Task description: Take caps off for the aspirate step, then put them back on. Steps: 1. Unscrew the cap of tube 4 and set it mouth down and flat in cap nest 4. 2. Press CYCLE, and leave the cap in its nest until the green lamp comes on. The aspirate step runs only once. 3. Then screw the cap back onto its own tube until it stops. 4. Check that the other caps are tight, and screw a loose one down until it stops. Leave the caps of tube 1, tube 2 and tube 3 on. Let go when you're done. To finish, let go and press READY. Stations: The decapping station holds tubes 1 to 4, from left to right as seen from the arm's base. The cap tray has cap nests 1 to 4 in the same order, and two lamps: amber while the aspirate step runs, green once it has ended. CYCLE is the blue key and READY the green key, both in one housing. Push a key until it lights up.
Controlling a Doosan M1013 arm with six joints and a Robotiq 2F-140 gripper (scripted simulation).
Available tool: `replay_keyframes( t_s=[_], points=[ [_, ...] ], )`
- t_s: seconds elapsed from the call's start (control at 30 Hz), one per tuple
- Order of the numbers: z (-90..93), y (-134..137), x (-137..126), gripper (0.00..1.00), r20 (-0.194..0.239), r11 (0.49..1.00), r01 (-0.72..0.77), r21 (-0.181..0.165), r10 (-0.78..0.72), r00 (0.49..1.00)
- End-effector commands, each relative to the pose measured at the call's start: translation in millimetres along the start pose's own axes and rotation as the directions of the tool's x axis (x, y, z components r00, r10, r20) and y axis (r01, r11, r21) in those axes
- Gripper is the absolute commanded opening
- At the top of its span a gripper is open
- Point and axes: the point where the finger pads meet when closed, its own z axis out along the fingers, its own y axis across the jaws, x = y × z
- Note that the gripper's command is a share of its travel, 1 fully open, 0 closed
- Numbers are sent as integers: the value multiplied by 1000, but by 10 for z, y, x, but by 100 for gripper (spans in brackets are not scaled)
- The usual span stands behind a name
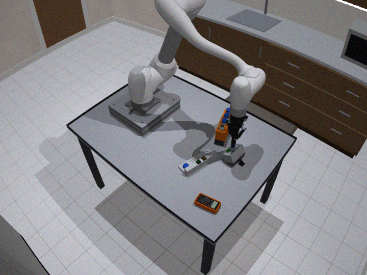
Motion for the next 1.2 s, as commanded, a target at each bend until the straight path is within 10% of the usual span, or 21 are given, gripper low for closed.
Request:
replay_keyframes(
  t_s=[0.0, 1.17],
  points=[
    [0, 5, 2, 10, -1, 1000, 0, -1, 0, 1000],
    [71, 4, 2, 10, -1, 1000, 0, -1, 0, 1000]
  ],
)
